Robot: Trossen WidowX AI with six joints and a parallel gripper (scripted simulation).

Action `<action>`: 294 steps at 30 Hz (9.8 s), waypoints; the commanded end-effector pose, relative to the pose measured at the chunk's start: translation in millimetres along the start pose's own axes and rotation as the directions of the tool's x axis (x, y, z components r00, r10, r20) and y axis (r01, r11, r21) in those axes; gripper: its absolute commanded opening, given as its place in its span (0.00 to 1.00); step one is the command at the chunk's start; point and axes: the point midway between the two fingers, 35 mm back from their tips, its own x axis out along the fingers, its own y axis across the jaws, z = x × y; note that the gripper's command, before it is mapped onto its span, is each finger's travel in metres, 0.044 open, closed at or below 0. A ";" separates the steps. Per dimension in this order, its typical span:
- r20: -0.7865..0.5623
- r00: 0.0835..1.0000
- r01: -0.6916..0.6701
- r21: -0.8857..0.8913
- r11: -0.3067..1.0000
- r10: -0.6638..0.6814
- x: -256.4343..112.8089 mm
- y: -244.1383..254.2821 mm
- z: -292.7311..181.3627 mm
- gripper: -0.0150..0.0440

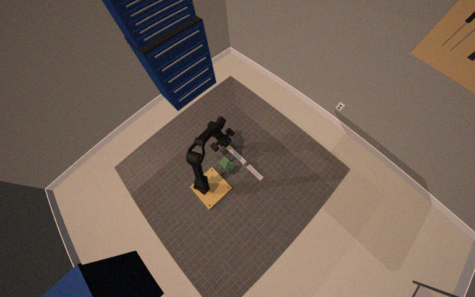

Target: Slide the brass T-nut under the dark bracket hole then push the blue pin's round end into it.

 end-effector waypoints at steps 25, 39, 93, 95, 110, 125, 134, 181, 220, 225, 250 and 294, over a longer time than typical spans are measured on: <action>0.001 0.998 0.059 -0.018 0.998 -0.059 3.1 2.3 -0.7 0.00; 0.001 0.996 0.084 -0.024 0.996 -0.084 3.4 4.3 -0.8 0.00; 0.005 0.996 0.087 -0.021 0.996 -0.087 16.4 7.1 68.0 0.00; 0.006 0.996 0.087 -0.021 0.996 -0.087 17.1 7.1 71.4 0.00; 0.008 0.996 0.087 -0.021 0.996 -0.087 22.5 7.3 95.8 0.00; 0.010 0.996 0.087 -0.021 0.996 -0.087 27.9 7.5 120.6 0.00; 0.012 0.996 0.087 -0.021 0.996 -0.087 31.2 7.6 135.7 0.00; 0.013 0.996 0.089 -0.017 0.996 -0.089 37.1 7.6 162.6 0.00; -0.202 0.971 0.068 -0.294 0.953 -0.131 -53.3 13.2 188.7 1.00; -0.202 0.970 -0.045 -0.695 0.718 -0.135 -63.5 -28.8 185.4 1.00; -0.203 0.969 -0.192 -0.977 0.088 -0.141 -62.4 -93.8 175.4 1.00; -0.203 0.969 -0.192 -0.977 0.088 -0.141 39.5 -108.1 154.4 1.00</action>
